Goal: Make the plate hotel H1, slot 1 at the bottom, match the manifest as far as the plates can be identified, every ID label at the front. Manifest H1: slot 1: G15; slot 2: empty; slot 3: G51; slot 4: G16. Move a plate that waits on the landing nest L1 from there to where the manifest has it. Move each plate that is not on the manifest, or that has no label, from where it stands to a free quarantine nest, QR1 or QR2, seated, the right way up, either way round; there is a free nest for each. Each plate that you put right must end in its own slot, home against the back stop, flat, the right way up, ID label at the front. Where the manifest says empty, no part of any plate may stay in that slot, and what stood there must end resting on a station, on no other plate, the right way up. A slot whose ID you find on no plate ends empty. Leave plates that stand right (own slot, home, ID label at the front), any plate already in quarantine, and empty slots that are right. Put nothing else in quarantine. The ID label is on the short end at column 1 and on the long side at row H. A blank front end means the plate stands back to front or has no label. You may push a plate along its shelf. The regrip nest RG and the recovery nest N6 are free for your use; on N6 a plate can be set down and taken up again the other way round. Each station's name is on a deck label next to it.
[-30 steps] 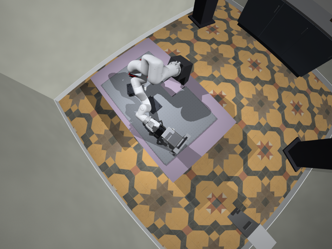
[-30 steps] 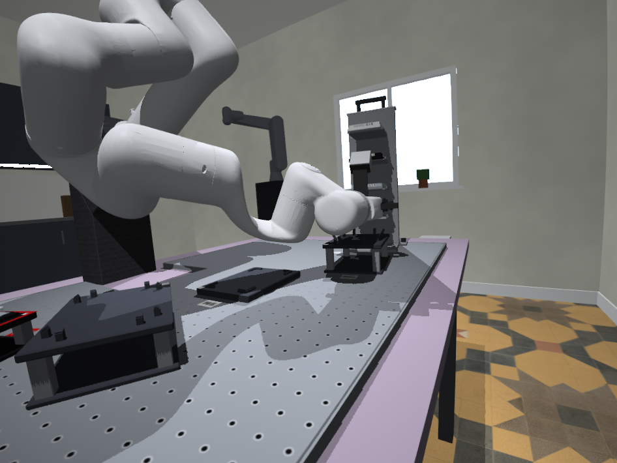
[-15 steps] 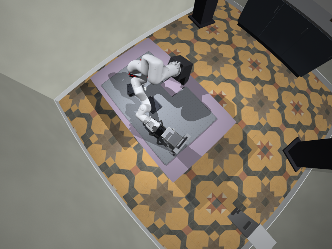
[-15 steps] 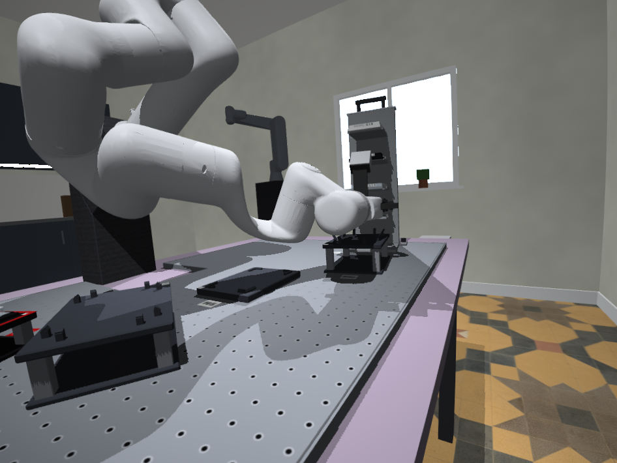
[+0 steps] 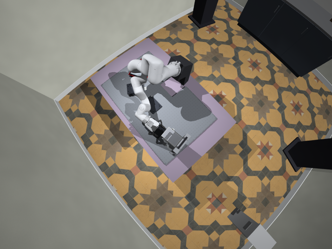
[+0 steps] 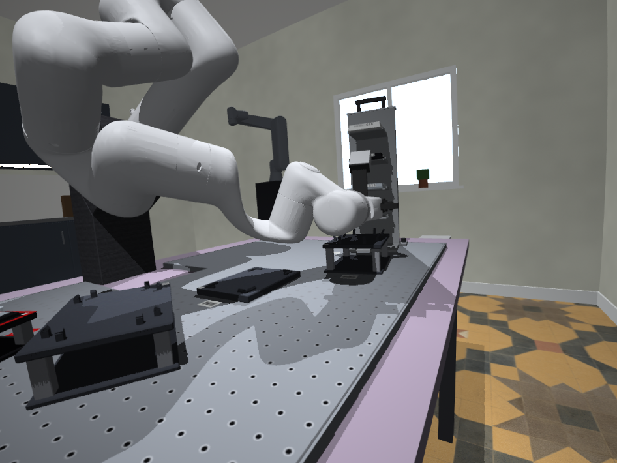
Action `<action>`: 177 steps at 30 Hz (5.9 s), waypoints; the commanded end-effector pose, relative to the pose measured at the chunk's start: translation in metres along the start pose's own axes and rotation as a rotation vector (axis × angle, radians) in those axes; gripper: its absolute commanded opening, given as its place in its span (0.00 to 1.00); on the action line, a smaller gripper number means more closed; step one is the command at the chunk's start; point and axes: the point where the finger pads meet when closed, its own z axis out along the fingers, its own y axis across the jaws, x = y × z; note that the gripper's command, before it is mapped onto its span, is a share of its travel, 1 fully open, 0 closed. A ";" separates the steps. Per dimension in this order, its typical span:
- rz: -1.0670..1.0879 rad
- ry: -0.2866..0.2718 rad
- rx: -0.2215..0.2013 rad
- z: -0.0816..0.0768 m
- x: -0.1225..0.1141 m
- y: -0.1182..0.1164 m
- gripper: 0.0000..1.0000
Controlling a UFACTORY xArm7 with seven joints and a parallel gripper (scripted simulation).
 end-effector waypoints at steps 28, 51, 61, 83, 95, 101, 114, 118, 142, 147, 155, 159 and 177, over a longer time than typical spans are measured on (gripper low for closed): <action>-0.002 0.002 0.002 -0.046 0.001 0.000 1.00; -0.002 0.002 0.002 -0.046 0.044 -0.002 1.00; -0.002 0.002 0.002 -0.046 0.066 -0.003 1.00; -0.002 0.002 0.002 -0.044 0.066 -0.003 1.00; -0.002 0.002 0.002 -0.026 0.066 -0.003 1.00; -0.002 0.002 0.002 -0.019 0.066 -0.003 1.00; -0.002 0.002 0.002 0.002 0.066 -0.004 1.00; -0.002 0.002 0.002 0.006 0.066 -0.004 1.00; -0.002 0.002 0.002 0.025 0.066 -0.004 1.00; -0.002 0.002 0.002 0.029 0.066 -0.004 1.00; -0.002 0.002 0.002 0.033 0.066 -0.004 1.00; -0.002 0.002 0.002 0.035 0.066 -0.004 1.00; -0.002 0.002 0.002 0.046 0.066 -0.004 1.00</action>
